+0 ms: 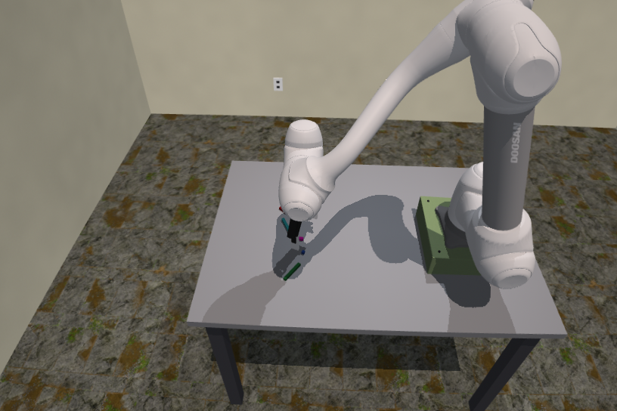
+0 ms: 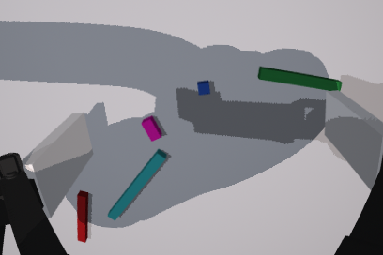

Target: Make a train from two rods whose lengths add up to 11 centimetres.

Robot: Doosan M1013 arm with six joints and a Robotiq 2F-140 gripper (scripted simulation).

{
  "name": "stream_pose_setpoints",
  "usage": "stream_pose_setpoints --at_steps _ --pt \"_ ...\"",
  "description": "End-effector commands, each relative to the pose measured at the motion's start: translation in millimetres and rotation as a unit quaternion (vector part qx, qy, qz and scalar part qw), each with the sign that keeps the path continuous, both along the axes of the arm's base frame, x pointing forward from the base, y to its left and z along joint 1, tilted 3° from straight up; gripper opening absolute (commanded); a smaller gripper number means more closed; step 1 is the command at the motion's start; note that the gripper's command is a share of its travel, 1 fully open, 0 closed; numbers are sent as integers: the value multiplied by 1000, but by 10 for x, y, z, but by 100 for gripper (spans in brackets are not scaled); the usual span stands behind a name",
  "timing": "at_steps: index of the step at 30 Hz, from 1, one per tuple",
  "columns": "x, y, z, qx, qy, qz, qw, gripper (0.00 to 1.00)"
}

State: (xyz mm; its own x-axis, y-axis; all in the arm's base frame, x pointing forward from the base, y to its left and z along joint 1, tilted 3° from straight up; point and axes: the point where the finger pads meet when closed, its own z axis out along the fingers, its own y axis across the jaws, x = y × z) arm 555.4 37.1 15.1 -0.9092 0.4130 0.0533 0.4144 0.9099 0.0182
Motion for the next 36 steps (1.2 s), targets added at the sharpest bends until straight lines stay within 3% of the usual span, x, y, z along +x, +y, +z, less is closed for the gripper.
stream_pose_setpoints --at_steps 1,24,31,33,36 --pt "22 -18 32 -2 -1 -1 1000 100" --pt "28 -27 30 -2 -1 -5 1000 100" --pt "342 -574 -105 -9 6 -186 982 100" --pt "342 -574 -105 -9 6 -186 982 100" --pt "478 -873 -181 -12 9 -277 961 100"
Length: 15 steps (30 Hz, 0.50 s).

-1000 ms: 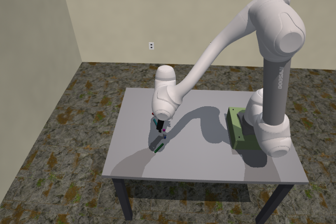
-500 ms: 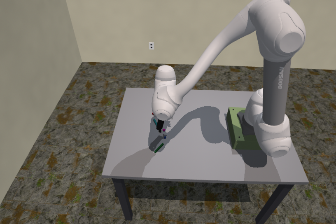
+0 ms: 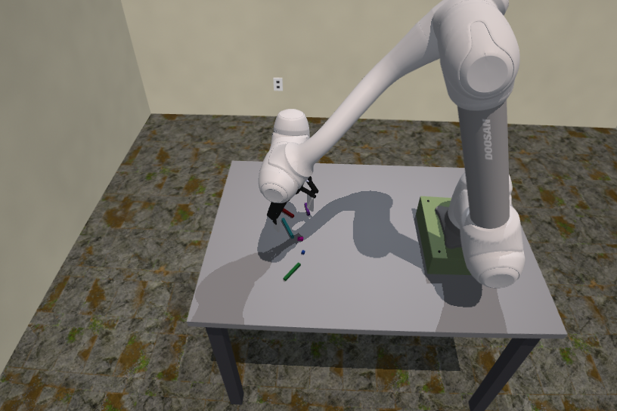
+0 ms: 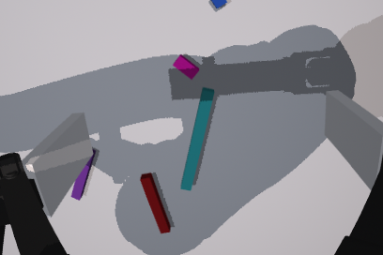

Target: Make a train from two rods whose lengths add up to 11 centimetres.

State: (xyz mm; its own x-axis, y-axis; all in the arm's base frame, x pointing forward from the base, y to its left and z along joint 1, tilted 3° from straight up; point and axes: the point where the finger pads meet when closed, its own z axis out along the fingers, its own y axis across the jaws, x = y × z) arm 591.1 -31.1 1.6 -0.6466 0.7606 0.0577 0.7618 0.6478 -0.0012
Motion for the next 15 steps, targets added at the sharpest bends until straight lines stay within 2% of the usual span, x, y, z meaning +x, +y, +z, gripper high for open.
stream_pose_setpoints --at_steps 1,4,6,7,15 --pt "152 -264 -65 -7 3 -83 996 100" --pt "233 -479 -121 -9 6 -147 989 100" --pt "237 -492 -124 -9 6 -151 989 100" --pt "237 -492 -124 -9 6 -151 989 15" --pt "237 -492 -124 -9 6 -151 989 15"
